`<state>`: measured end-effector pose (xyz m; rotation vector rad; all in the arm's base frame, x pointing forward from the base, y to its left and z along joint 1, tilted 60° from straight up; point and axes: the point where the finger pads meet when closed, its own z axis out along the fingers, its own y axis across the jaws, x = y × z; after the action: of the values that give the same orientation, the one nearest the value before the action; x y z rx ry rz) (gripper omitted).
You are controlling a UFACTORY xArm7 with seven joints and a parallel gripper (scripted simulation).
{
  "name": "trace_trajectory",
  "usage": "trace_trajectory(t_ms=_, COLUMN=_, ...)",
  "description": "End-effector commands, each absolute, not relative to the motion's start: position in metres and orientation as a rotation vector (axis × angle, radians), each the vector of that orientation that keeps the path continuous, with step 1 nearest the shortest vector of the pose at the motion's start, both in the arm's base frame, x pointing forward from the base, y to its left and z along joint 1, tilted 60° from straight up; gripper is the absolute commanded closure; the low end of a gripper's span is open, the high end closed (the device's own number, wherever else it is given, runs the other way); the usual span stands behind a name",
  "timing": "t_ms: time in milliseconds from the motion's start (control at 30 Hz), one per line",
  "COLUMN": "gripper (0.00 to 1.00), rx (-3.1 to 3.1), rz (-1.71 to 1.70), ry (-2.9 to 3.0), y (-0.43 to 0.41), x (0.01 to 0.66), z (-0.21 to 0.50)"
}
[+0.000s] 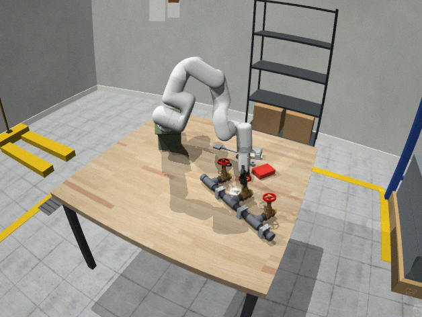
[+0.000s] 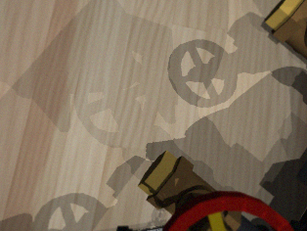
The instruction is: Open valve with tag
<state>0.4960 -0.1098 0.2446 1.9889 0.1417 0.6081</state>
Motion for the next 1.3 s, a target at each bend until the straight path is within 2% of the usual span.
trace_trajectory(t_ms=0, gripper=0.0, rx=1.988, rz=0.608, ry=0.153, y=-0.1094, x=0.4967, z=0.2473)
trace_trajectory(t_ms=800, gripper=0.0, rx=1.993, rz=0.625, ry=0.127, y=-0.1094, x=0.4967, z=0.2472)
trace_trajectory(t_ms=1267, gripper=0.0, rx=2.033, rz=1.026, ry=-0.535, y=-0.1095, x=0.4967, z=0.2474)
